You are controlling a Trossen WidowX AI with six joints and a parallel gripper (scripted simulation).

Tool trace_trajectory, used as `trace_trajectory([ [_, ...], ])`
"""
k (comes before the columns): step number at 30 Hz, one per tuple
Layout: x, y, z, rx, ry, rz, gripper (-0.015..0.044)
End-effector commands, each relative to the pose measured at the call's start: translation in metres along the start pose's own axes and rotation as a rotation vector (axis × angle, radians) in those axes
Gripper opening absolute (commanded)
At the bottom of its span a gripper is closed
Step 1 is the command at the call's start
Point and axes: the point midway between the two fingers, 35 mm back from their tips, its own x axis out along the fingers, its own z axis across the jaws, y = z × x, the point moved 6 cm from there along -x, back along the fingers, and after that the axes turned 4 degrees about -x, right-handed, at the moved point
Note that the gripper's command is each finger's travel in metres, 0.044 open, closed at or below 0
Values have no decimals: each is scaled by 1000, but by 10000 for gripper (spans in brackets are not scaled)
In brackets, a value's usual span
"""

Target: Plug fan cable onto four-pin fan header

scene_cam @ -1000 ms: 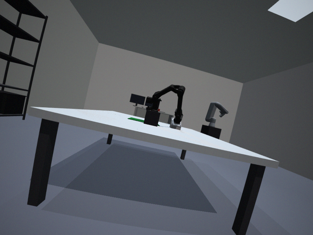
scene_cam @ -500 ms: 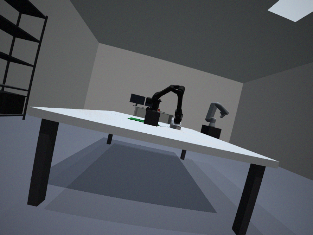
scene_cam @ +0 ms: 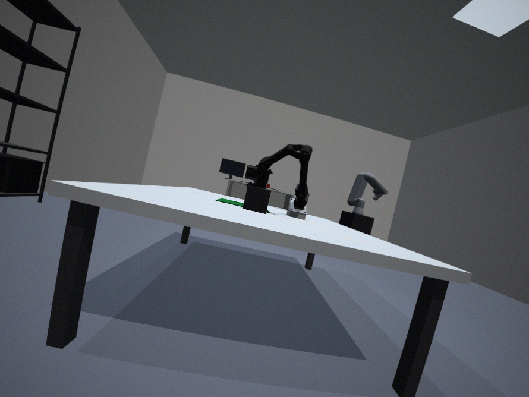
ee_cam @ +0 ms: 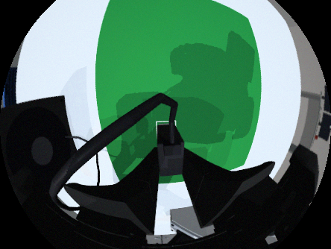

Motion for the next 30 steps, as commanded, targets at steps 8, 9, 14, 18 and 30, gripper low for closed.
trace_trajectory([
  [8,0,0,0,-1,0,0,236],
  [9,0,0,0,-1,0,0,260],
  [14,-27,-1,-1,1,3,0,260],
  [18,-55,0,0,3,0,1,260],
  [30,-57,110,7,8,3,5,260],
])
